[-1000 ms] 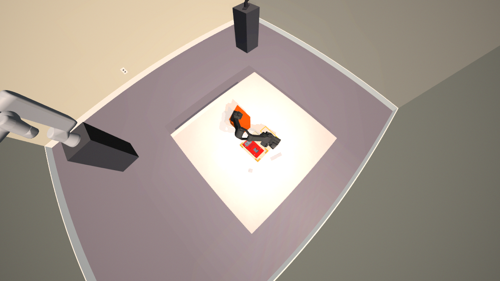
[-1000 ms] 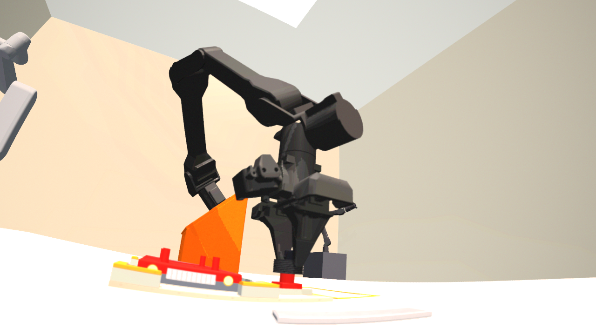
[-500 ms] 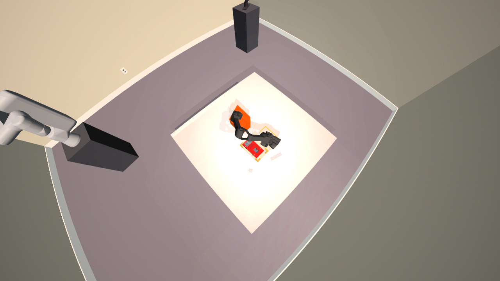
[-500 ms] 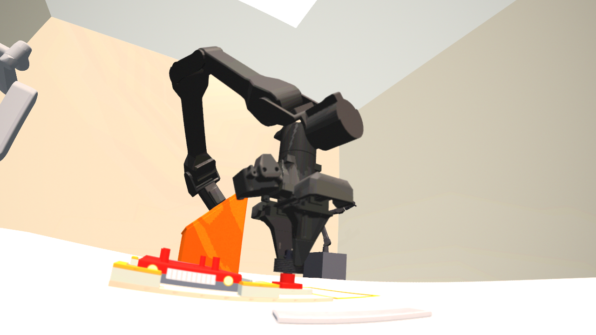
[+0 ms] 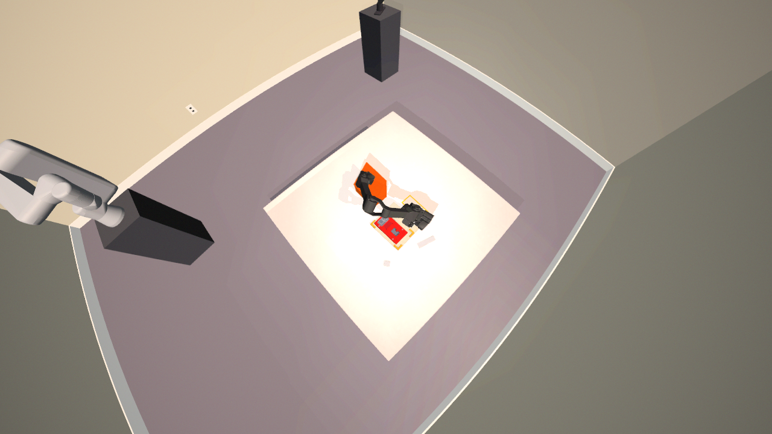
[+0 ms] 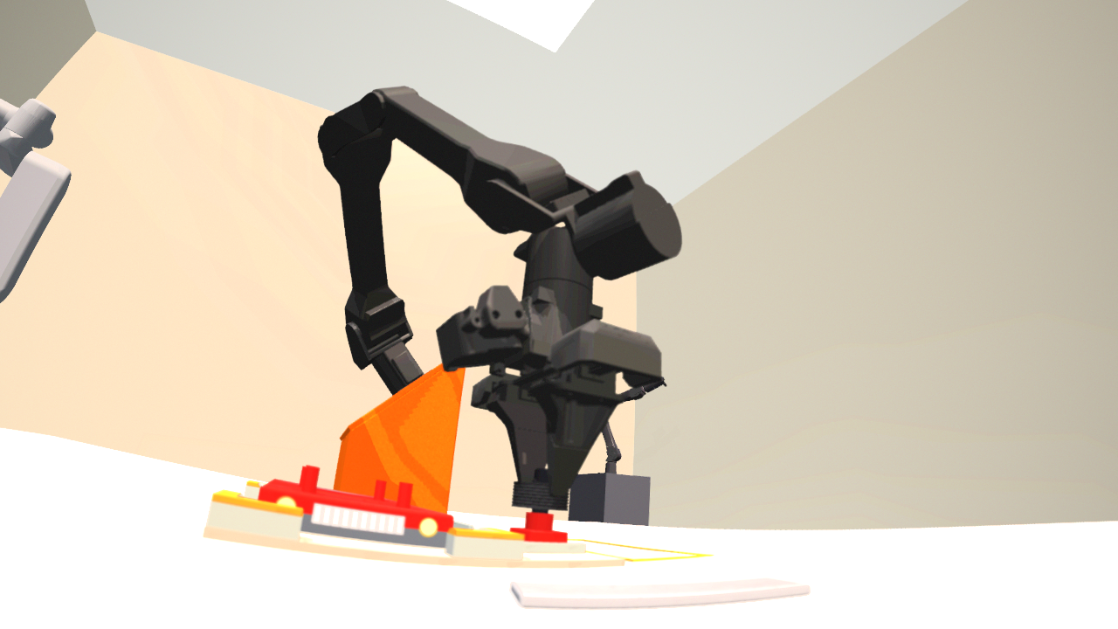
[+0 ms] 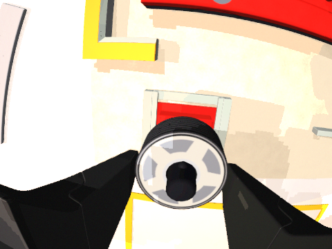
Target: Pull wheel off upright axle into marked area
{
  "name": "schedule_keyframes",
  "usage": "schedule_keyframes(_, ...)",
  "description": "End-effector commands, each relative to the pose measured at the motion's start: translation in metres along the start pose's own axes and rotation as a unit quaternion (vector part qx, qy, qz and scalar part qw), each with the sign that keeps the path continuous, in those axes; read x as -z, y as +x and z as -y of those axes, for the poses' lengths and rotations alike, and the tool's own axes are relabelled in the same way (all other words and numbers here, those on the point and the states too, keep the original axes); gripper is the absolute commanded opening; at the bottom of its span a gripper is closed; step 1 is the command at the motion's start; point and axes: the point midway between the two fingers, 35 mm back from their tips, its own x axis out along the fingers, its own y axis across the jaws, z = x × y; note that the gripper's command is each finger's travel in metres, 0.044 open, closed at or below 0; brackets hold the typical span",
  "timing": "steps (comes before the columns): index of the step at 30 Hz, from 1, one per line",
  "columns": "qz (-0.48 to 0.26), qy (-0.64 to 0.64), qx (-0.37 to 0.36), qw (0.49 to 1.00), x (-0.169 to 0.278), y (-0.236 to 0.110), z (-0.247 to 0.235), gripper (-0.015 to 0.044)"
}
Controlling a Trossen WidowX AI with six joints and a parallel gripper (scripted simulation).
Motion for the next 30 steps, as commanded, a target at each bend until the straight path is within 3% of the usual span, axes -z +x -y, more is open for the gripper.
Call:
schedule_keyframes(1,-0.001,0.001,-0.003,1.000,0.0008,-0.0042,-0.0009,0.0000)
schedule_keyframes(30,0.000,0.000,-0.002,1.000,0.0011,-0.0138,-0.0010,0.0000)
